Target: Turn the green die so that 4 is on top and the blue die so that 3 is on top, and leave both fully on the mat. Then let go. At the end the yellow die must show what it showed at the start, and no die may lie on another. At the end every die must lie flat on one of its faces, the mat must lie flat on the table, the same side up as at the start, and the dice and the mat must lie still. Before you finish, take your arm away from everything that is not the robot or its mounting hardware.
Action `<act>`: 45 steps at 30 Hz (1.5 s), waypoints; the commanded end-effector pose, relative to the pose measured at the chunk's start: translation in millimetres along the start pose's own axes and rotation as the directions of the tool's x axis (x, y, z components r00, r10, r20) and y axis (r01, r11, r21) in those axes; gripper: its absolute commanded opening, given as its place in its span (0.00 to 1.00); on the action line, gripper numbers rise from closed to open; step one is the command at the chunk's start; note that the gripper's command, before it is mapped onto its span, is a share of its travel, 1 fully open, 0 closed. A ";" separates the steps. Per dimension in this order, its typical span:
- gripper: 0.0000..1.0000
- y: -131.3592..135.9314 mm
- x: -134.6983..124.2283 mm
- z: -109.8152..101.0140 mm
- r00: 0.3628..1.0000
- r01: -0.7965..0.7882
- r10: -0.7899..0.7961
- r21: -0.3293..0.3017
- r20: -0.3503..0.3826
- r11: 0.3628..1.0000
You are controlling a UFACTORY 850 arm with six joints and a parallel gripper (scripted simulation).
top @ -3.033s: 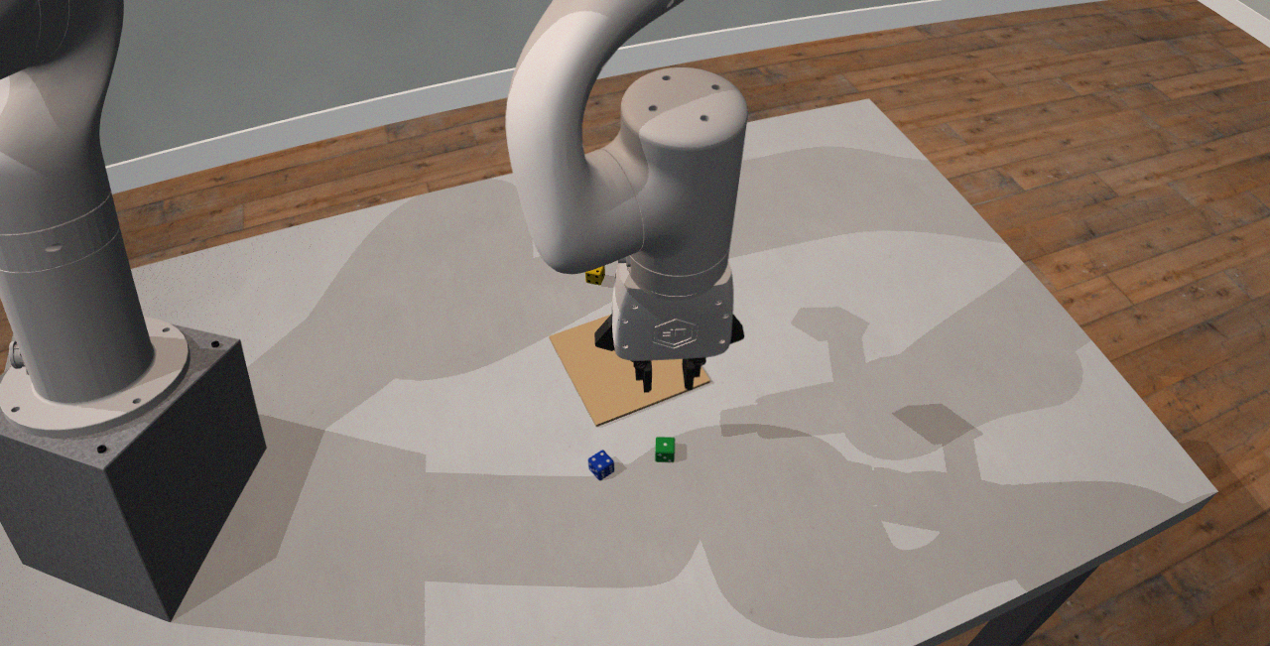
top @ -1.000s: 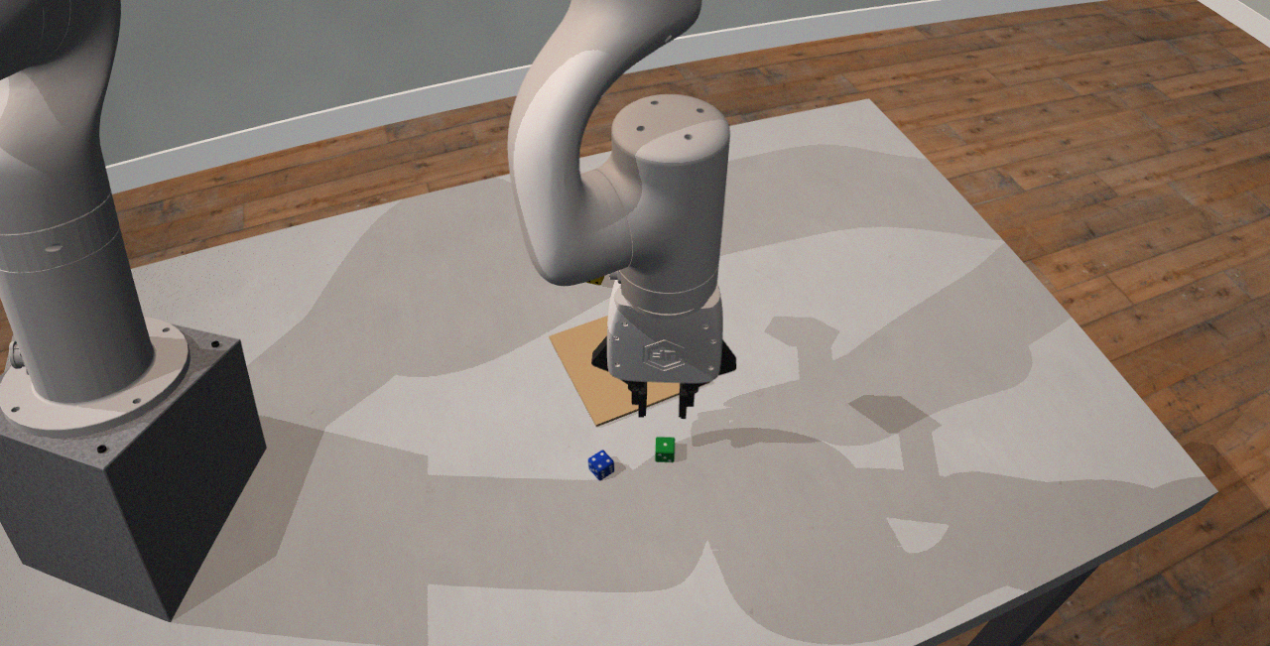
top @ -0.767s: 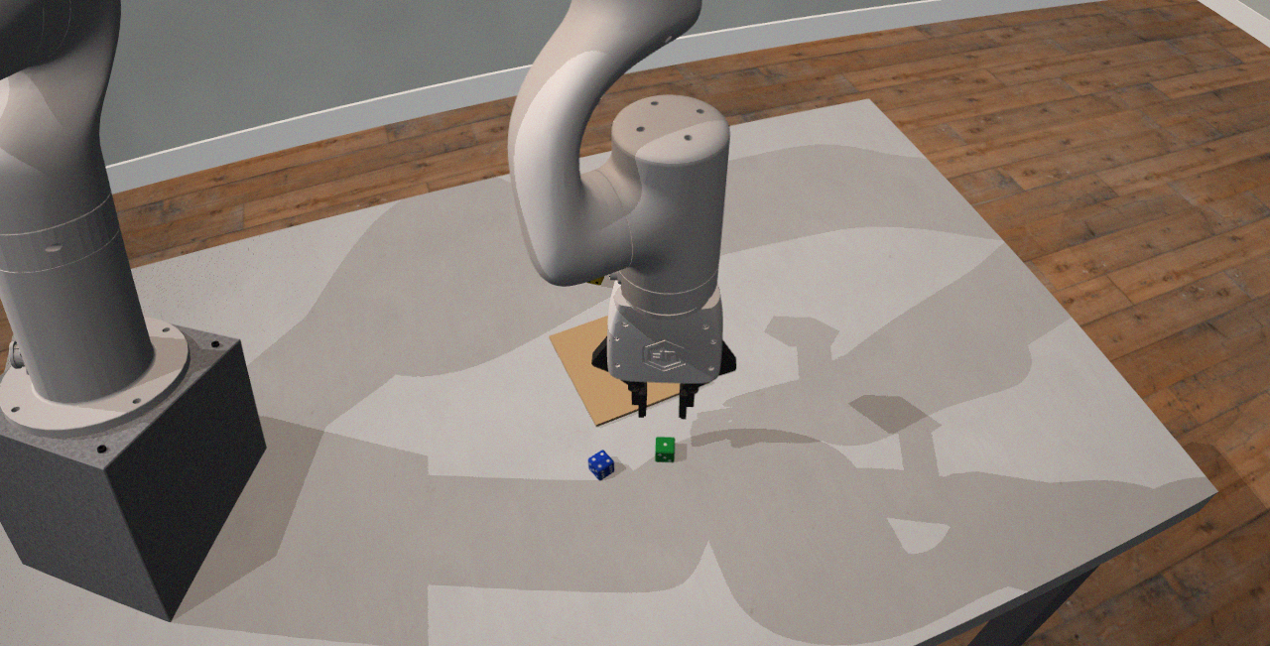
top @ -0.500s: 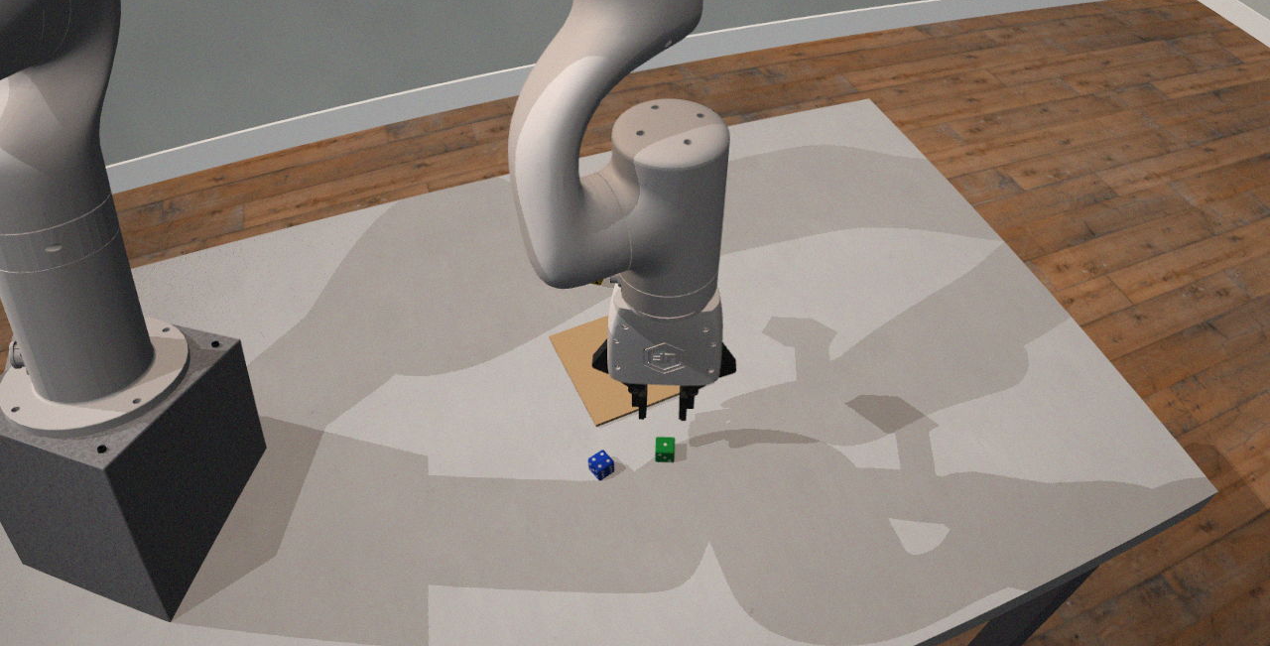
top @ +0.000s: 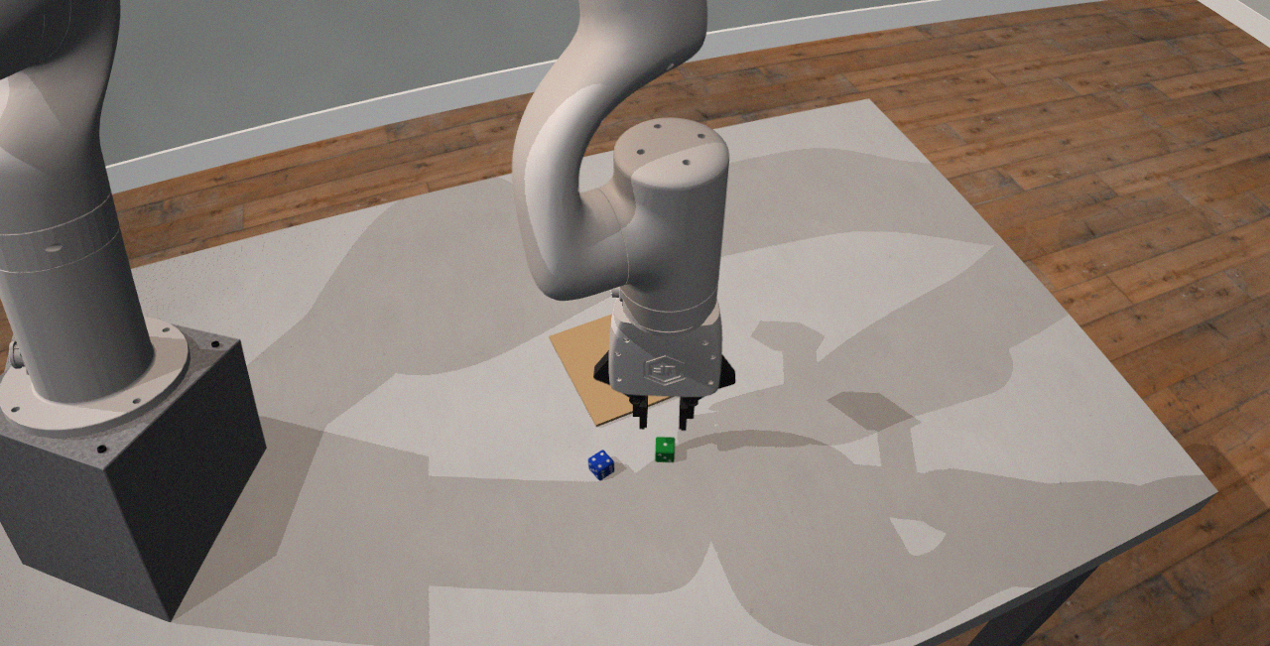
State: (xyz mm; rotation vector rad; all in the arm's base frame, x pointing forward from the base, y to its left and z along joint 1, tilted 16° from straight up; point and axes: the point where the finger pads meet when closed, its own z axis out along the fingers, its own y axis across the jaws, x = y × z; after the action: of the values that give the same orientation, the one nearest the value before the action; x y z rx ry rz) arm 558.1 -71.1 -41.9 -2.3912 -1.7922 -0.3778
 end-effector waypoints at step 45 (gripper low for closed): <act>0.36 2.5 0.6 31.0 1.000 0.000 0.000 -0.002 0.000 1.000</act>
State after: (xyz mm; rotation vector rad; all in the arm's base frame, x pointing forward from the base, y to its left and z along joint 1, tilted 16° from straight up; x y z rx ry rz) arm 563.6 -63.2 -72.1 -2.3915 -1.7924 -0.3790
